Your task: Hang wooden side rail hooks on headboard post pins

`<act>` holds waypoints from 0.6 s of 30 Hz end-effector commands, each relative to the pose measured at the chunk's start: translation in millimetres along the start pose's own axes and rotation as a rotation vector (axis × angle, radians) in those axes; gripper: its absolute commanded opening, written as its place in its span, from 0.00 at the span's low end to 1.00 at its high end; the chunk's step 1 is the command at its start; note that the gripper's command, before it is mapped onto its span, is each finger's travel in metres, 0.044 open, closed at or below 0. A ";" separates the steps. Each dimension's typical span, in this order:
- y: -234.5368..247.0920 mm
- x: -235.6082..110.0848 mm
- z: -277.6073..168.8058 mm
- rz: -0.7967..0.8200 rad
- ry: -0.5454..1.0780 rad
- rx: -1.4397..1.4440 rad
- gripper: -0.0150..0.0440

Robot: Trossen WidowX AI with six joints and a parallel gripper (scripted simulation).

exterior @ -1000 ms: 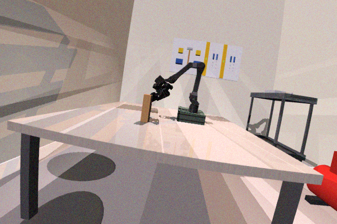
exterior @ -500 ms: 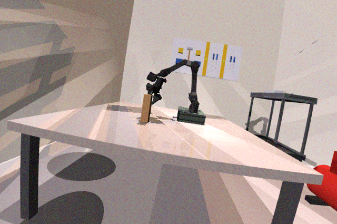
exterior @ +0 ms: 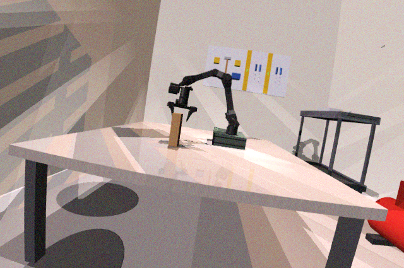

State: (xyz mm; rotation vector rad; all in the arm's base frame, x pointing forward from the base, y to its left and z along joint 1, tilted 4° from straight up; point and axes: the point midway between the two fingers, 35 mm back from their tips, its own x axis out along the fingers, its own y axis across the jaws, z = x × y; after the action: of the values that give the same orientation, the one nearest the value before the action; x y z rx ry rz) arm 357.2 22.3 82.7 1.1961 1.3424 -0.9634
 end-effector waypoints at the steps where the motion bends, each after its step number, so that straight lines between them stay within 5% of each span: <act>1: 2.5 -6.1 2.9 -0.051 -0.062 0.169 1.00; 18: 0.3 29.4 5.2 -0.054 -0.065 0.178 1.00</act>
State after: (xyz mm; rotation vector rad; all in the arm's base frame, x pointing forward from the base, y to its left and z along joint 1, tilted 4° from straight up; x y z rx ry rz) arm 360.2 21.5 56.7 1.2554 1.2679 -1.1661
